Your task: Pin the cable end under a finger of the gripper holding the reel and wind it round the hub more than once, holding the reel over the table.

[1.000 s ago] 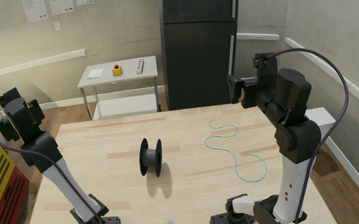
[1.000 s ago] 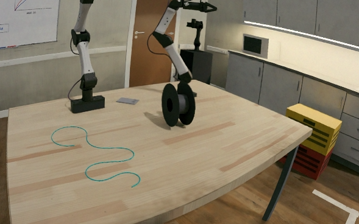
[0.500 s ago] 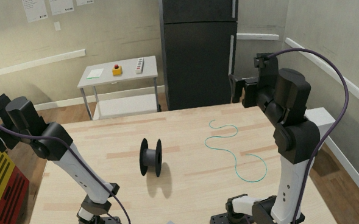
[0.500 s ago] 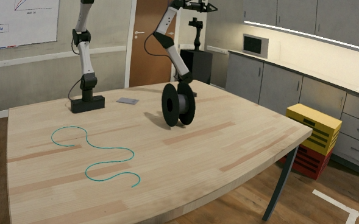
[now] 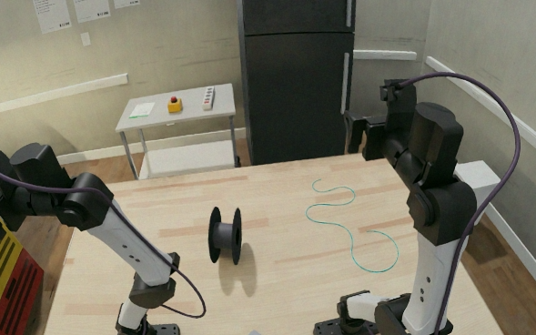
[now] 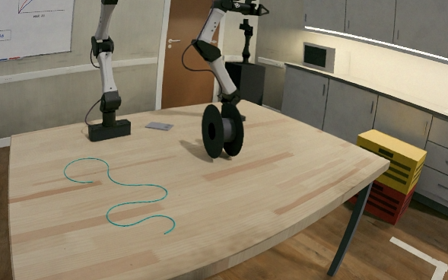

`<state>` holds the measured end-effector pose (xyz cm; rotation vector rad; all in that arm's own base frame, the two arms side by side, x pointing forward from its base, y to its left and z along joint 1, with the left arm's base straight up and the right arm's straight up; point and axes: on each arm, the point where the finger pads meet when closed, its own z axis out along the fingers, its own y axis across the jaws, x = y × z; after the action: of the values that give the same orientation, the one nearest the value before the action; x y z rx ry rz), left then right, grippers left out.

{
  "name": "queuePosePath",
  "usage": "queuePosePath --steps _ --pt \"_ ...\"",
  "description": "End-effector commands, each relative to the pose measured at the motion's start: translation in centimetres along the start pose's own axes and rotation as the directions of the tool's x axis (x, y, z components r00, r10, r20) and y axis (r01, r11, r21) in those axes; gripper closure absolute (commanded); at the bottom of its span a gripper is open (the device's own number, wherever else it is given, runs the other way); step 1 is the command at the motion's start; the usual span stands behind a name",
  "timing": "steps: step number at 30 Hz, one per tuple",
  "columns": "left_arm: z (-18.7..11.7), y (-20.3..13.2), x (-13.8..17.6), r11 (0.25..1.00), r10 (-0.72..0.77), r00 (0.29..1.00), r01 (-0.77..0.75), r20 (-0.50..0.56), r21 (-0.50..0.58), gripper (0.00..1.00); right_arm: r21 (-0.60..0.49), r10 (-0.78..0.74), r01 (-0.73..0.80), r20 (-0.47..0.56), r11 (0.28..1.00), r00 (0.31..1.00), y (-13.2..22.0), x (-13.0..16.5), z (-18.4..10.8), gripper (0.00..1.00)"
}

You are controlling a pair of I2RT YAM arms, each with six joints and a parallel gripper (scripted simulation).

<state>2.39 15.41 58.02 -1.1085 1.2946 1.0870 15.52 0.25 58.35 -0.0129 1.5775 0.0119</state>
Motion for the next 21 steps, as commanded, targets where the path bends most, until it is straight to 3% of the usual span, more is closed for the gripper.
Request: queuePosePath --steps 1,21 --pt "-0.7 0.6 -1.3 0.999 0.003 0.999 -0.001 0.053 -0.042 0.0 0.019 0.006 -0.007 0.022 1.0 1.0 -0.3 -0.5 -0.3 0.0" --pt "-0.8 1.9 -1.3 0.992 0.006 0.999 0.001 0.052 -0.129 0.0 0.024 0.006 -0.007 0.022 1.0 1.0 -0.4 -0.5 -0.3 0.0"
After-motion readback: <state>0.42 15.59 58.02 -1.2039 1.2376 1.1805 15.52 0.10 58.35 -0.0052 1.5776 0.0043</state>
